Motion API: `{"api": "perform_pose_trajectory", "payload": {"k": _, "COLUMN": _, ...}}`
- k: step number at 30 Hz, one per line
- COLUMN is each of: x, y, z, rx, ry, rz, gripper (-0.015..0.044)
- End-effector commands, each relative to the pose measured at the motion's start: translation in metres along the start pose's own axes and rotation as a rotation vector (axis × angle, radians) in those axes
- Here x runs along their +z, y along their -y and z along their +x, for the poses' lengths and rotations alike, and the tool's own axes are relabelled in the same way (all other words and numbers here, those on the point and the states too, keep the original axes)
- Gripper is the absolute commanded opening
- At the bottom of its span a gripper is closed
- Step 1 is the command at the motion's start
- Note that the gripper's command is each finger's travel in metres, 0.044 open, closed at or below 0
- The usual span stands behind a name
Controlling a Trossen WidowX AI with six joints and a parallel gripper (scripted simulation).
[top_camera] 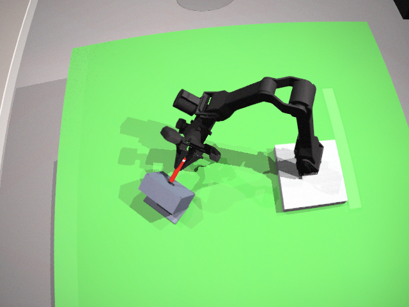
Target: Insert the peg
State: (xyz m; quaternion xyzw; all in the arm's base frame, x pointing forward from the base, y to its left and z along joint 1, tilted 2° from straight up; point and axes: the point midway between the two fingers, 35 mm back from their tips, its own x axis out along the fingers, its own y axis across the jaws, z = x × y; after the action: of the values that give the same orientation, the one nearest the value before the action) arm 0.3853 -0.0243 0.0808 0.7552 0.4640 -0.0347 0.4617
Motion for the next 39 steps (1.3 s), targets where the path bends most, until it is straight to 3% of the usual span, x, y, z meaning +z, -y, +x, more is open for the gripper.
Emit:
{"api": "perform_pose_trajectory", "payload": {"k": 1, "x": 0.0016, "y": 0.0066, "z": 0.0028, "rx": -0.01, "ry": 0.003, "rz": 0.02, "gripper": 0.0}}
{"api": "perform_pose_trajectory", "payload": {"k": 39, "x": 0.0013, "y": 0.01, "z": 0.0013, "rx": -0.002, "ry": 0.0, "rz": 0.004, "gripper": 0.0}}
